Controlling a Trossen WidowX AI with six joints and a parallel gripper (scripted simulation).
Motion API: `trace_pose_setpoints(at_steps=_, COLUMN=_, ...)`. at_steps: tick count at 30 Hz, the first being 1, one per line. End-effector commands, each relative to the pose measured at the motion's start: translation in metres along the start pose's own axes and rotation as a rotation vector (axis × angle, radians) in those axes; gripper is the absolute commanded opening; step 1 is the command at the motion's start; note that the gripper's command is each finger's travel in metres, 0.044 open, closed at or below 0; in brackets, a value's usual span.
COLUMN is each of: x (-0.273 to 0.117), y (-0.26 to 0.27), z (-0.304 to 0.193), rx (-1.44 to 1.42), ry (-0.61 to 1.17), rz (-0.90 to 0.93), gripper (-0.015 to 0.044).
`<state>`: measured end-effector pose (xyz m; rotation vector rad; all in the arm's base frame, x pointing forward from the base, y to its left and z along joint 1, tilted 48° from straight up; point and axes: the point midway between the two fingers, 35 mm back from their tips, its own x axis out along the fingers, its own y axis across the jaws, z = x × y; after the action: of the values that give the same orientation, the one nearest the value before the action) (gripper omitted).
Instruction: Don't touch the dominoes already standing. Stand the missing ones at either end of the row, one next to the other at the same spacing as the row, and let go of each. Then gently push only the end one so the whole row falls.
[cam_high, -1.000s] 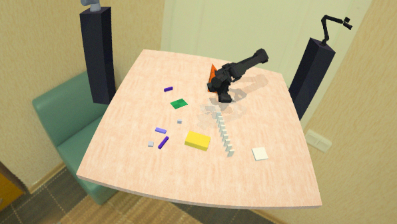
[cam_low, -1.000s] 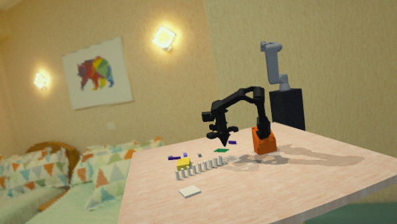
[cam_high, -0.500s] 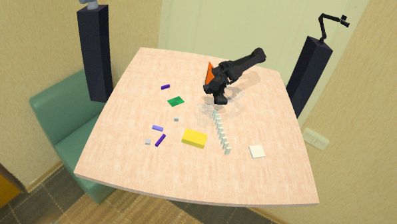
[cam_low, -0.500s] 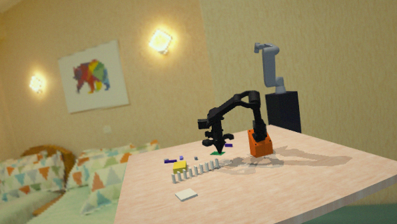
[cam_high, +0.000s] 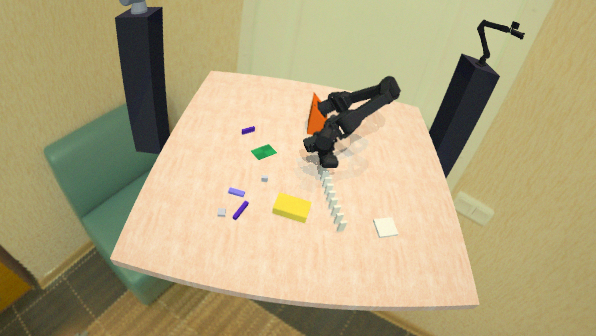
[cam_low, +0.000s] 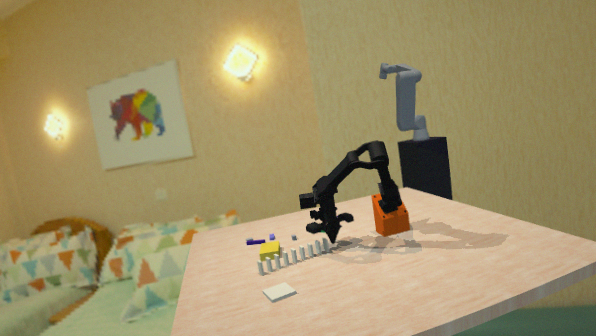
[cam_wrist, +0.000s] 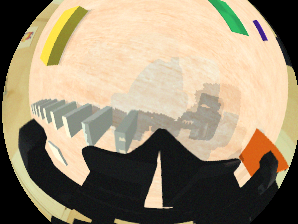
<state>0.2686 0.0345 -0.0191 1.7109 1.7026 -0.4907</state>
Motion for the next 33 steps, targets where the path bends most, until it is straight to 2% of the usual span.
trace_pose_setpoints(at_steps=1, x=0.002, y=0.007, z=0.0, rx=0.0, ry=0.005, rz=0.0, gripper=0.0)
trace_pose_setpoints(at_steps=16, x=0.002, y=0.031, z=0.0, rx=-0.001, ry=0.005, rz=0.001, gripper=0.0)
trace_pose_setpoints(at_steps=20, x=-0.012, y=0.03, z=0.004, rx=0.008, ry=-0.003, rz=0.0, gripper=0.0)
trace_pose_setpoints(at_steps=26, x=-0.055, y=0.051, z=0.0, rx=0.0, ry=0.002, rz=0.0, gripper=0.0)
trace_pose_setpoints(at_steps=33, x=-0.058, y=0.053, z=-0.001, rx=-0.002, ry=0.002, rz=0.001, gripper=0.0)
